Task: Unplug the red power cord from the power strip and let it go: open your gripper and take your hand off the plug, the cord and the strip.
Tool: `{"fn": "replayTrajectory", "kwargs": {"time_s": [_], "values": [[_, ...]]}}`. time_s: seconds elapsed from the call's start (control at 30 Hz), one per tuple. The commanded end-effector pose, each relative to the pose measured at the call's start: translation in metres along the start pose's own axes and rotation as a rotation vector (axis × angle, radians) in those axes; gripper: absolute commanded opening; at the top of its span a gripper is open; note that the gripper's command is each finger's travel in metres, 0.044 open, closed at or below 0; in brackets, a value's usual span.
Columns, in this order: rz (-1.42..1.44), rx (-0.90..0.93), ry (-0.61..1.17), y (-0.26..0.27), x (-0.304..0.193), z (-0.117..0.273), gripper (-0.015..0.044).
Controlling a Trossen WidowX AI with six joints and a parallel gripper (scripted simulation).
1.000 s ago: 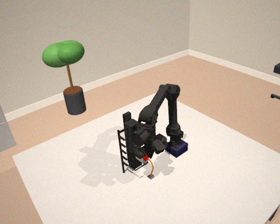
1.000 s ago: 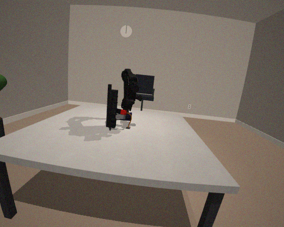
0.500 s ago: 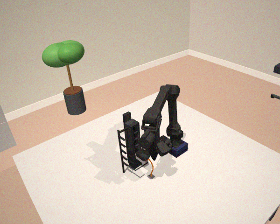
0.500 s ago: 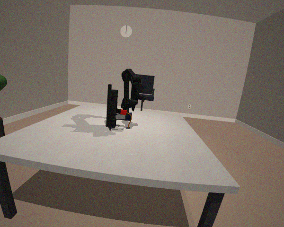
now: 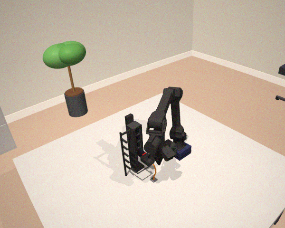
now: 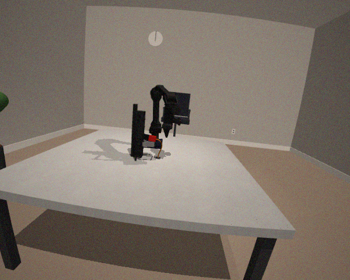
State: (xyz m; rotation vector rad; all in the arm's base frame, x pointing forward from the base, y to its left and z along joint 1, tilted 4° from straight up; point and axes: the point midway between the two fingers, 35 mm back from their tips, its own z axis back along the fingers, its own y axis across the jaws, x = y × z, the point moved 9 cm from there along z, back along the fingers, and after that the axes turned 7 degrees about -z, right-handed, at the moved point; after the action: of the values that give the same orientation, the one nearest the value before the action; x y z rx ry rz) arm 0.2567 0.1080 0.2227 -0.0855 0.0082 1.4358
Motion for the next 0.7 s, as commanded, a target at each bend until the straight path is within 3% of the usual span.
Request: {"fn": "replayTrajectory", "kwargs": {"time_s": [0.0,0.67], "values": [[-0.005,0.000,0.001,-0.0025,0.0016,0.0006,0.0000],[-0.005,0.000,0.001,0.0018,0.0012,-0.0005,0.0000]]}}
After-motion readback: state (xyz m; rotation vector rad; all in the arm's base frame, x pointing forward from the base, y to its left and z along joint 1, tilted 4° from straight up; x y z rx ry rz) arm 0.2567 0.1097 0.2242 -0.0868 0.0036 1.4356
